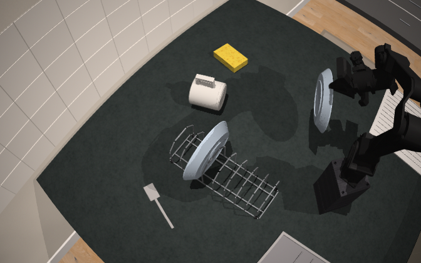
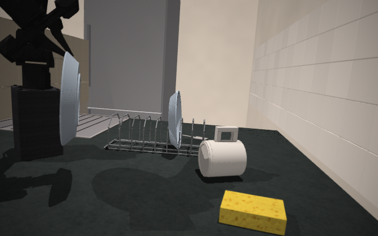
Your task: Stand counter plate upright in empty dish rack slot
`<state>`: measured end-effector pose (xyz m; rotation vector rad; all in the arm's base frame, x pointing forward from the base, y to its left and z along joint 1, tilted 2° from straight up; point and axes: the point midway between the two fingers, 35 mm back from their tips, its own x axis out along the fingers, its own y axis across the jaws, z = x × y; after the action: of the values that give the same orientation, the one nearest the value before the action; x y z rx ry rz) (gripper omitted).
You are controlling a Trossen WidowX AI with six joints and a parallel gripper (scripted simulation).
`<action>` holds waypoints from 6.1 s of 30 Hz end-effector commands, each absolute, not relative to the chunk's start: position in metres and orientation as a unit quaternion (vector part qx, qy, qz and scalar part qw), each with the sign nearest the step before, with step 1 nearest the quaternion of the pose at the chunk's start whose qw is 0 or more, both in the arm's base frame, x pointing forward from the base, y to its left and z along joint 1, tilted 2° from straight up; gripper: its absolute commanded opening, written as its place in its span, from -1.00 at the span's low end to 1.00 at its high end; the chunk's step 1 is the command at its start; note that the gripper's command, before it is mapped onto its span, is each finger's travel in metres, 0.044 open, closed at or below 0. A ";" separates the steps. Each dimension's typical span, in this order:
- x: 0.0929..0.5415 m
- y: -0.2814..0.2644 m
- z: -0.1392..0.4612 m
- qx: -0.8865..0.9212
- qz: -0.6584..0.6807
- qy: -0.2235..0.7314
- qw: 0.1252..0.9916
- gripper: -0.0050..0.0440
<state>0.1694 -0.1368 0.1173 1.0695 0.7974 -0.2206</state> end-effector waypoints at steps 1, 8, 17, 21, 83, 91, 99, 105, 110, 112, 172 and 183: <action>0.171 -0.134 0.120 0.525 -0.126 0.346 0.767 -0.80; 0.170 -0.132 0.117 0.599 -0.186 0.299 0.719 -0.80; 0.170 -0.131 0.116 0.644 -0.216 0.264 0.684 -0.80; 0.170 -0.131 0.116 0.644 -0.216 0.264 0.684 -0.80; 0.194 -0.104 0.110 0.617 -0.233 0.315 0.683 -0.80; 0.201 -0.096 0.111 0.612 -0.238 0.320 0.683 -0.80; 0.206 -0.090 0.112 0.609 -0.240 0.322 0.684 -0.80; 0.210 -0.084 0.113 0.608 -0.242 0.322 0.684 -0.80; 0.214 -0.078 0.114 0.607 -0.244 0.321 0.684 -0.80; 0.216 -0.076 0.115 0.607 -0.245 0.321 0.684 -0.80; 0.247 -0.011 0.140 0.642 -0.227 0.274 0.679 -0.80; 0.245 -0.012 0.136 0.639 -0.232 0.282 0.676 -0.80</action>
<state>0.2441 -0.0119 0.1349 1.4384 0.6385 -0.5287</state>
